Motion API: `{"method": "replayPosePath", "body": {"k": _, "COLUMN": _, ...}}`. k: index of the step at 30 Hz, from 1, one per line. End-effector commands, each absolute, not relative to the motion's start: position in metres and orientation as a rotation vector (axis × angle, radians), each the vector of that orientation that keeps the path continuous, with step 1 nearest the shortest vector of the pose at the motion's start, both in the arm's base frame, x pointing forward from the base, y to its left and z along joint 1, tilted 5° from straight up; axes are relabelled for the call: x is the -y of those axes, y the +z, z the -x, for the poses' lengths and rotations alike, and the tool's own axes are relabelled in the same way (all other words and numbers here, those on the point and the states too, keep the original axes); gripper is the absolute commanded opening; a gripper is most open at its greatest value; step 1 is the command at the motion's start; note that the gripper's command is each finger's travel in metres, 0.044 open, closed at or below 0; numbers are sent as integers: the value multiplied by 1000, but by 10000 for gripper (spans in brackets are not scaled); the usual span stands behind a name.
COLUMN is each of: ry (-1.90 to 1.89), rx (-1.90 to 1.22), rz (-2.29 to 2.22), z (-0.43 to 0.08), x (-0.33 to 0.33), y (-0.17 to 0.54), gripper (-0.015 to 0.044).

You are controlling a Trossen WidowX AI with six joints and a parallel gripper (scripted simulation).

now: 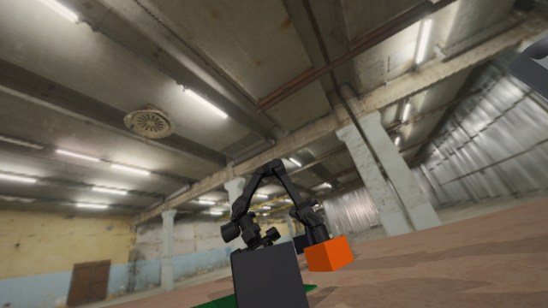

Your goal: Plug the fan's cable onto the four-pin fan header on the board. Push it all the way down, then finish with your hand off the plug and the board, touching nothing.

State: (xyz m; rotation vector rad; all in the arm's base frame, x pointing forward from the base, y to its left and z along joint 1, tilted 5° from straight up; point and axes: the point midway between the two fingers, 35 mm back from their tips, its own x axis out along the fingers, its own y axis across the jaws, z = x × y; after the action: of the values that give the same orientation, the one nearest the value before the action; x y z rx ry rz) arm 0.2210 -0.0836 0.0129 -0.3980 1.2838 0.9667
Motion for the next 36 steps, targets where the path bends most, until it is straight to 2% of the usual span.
{"method": "replayPosePath", "body": {"k": 1, "ry": 892, "rx": -1359, "rz": 450, "z": -225, "x": 87, "y": 16, "gripper": 205}}
{"method": "replayPosePath", "body": {"k": 17, "ry": 510, "rx": -1514, "rz": 634, "z": -248, "x": 94, "y": 43, "gripper": 205}}
{"method": "replayPosePath", "body": {"k": 20, "ry": 565, "rx": -1506, "rz": 615, "z": -245, "x": 93, "y": 39, "gripper": 205}}
{"method": "replayPosePath", "body": {"k": 25, "ry": 594, "rx": -1496, "rz": 665, "z": -249, "x": 92, "y": 43, "gripper": 336}}
{"method": "replayPosePath", "body": {"k": 29, "ry": 885, "rx": -1389, "rz": 976, "z": -268, "x": 81, "y": 64, "gripper": 440}}
{"method": "replayPosePath", "body": {"k": 36, "ry": 1461, "rx": -1051, "rz": 1564, "z": -295, "x": 56, "y": 103, "gripper": 440}}
